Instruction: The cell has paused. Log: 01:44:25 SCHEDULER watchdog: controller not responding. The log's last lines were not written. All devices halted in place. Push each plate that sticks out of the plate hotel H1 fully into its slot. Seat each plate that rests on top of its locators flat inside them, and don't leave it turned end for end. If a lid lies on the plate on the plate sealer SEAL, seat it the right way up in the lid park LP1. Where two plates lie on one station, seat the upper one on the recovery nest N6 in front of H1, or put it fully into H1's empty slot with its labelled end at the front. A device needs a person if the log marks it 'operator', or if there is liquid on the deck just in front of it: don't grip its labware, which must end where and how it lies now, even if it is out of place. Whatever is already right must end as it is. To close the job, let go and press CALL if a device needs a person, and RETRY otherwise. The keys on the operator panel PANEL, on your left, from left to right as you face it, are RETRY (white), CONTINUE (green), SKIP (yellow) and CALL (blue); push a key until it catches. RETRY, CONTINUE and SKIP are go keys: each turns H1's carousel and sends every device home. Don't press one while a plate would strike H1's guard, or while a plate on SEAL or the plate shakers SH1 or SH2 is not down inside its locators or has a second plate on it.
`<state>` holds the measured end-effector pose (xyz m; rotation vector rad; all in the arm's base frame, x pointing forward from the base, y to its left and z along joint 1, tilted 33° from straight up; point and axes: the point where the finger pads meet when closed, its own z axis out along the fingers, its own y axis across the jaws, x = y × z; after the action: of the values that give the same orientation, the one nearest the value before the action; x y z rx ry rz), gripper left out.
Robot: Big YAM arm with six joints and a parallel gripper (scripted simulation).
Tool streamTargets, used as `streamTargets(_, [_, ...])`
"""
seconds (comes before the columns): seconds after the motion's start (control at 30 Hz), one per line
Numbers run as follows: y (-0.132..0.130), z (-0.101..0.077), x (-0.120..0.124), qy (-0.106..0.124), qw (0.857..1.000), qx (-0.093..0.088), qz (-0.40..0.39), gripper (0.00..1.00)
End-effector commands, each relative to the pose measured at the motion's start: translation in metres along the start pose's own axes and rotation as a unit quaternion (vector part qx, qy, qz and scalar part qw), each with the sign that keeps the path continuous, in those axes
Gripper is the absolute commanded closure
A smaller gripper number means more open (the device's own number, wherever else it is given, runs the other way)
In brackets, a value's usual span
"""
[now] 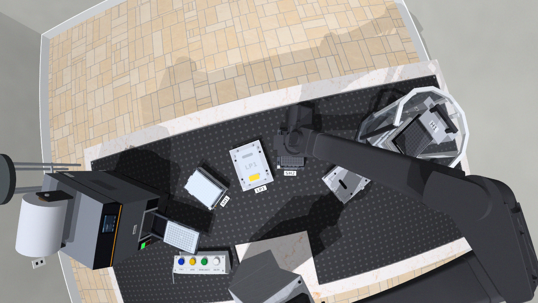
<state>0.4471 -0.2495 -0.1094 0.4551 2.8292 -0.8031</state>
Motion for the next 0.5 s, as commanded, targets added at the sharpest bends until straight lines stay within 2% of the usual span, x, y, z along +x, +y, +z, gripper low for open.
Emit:
streamTargets(0.0, [0.0077, -0.0114, -0.0125, -0.015, 1.0, -0.001, -0.004, 0.16])
streamTargets(0.27, [0.0077, -0.0116, -0.0117, -0.015, 1.0, -0.001, -0.004, 0.16])
streamTargets(0.47, [0.0063, -0.0207, -0.0065, -0.011, 1.0, -0.001, -0.003, 0.16])
